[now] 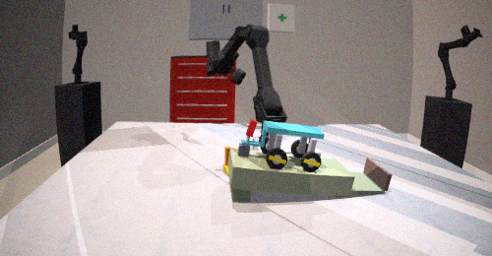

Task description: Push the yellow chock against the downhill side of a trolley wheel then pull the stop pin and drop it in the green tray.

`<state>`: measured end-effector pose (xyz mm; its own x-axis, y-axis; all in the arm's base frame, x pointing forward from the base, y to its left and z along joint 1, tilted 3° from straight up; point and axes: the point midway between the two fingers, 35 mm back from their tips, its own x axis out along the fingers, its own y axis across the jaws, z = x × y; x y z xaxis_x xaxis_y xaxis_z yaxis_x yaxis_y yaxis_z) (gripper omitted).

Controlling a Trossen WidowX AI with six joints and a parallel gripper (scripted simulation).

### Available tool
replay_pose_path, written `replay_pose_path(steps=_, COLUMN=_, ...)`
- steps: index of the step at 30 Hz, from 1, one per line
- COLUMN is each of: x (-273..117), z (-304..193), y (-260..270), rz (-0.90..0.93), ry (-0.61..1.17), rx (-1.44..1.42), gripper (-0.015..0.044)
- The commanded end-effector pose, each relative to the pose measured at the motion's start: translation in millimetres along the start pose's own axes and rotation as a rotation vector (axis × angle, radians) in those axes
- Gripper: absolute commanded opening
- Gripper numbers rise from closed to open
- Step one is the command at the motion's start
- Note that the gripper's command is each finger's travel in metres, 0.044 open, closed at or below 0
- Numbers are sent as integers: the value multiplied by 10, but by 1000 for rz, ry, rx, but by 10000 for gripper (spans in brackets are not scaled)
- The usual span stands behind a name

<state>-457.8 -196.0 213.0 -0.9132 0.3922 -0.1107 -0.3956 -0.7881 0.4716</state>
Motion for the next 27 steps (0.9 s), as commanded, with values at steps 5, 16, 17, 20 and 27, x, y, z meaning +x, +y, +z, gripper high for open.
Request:
replay_pose_path(steps=5, x=-208, z=-123, y=135, rz=58, ry=55, rx=-43, gripper=269)
replay_pose_path(steps=16, x=-1452, z=-711, y=587, rz=357, ry=330, rx=-268, gripper=190)
replay_pose_path(steps=17, x=-1575, z=-758, y=605, rz=384, ry=354, rx=-289, gripper=190)
replay_pose_path(steps=20, x=-1949, z=-888, y=634, rz=464, ry=426, rx=-352, gripper=190)
replay_pose_path(steps=27, x=-2831, z=-1125, y=561, rz=648, ry=587, rx=-508, gripper=190)
